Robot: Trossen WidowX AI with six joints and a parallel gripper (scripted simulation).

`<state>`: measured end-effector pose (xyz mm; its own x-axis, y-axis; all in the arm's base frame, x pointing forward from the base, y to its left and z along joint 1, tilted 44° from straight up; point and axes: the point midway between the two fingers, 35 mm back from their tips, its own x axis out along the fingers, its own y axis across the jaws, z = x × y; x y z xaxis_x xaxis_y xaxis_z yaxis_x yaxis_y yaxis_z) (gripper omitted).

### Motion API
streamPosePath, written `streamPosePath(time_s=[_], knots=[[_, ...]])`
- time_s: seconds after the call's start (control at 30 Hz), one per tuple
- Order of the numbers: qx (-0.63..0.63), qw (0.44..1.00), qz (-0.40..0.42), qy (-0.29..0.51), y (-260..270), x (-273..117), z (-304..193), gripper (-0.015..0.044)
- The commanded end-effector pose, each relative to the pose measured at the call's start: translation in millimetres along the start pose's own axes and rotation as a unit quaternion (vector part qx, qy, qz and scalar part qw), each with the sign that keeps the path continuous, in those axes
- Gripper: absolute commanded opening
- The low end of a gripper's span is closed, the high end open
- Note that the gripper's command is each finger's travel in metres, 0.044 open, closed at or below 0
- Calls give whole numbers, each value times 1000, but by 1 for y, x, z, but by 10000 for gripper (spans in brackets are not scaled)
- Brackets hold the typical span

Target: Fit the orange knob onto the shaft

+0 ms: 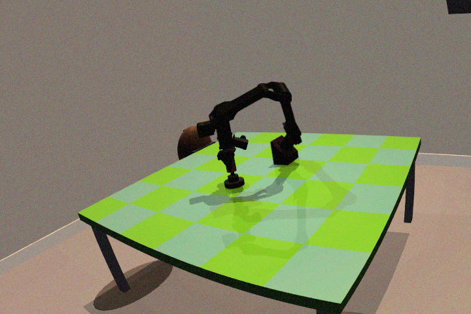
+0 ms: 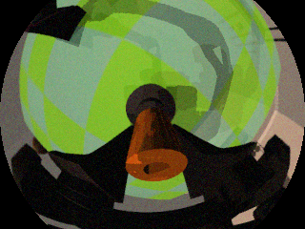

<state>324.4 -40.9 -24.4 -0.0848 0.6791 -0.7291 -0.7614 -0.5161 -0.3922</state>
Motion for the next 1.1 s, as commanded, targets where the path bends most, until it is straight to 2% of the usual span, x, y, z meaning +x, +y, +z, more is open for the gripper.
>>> streamPosePath(time_s=[0.0,0.77,0.9,1.07], knots=[[-31,1000,-3,0,1,0,-1,0],[-27,1000,-3,0,-1,-1,0,0],[33,999,-3,0,-1,-1,0,0],[194,981,-3,0,0,-1,0,0]])
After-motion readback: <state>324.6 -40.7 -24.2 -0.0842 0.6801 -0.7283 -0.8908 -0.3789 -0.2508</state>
